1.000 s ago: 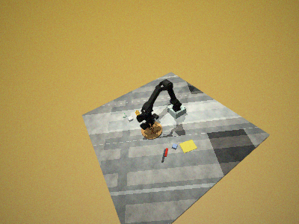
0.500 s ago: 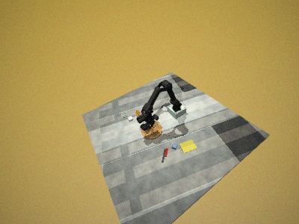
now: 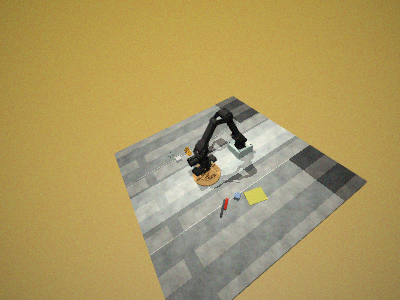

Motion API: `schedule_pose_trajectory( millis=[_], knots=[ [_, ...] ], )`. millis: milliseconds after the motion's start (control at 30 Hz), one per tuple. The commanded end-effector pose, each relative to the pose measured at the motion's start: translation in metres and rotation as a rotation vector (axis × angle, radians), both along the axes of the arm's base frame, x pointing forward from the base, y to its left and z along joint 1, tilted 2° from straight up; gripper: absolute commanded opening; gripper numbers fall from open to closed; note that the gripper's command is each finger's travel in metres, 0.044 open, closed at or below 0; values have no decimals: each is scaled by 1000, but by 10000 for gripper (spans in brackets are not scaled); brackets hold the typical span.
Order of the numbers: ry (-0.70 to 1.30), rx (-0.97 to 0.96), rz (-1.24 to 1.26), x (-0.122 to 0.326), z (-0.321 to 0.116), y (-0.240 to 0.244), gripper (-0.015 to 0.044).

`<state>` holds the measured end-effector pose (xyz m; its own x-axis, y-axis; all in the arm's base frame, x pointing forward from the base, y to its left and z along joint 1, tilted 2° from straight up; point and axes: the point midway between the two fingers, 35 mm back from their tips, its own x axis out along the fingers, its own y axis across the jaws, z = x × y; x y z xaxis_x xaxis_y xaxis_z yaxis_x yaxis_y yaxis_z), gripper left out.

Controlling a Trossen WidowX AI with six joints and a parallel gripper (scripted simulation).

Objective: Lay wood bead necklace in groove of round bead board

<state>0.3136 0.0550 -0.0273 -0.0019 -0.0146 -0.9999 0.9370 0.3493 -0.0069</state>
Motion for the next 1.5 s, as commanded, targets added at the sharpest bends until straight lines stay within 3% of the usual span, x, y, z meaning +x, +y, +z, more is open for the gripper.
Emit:
schedule_pose_trajectory(
  millis=[0,500,1467],
  knots=[
    [-1,0,0,0,1,0,100],
    [-1,0,0,0,1,0,0],
    [6,-3,-5,-1,6,0,0]
  ],
)
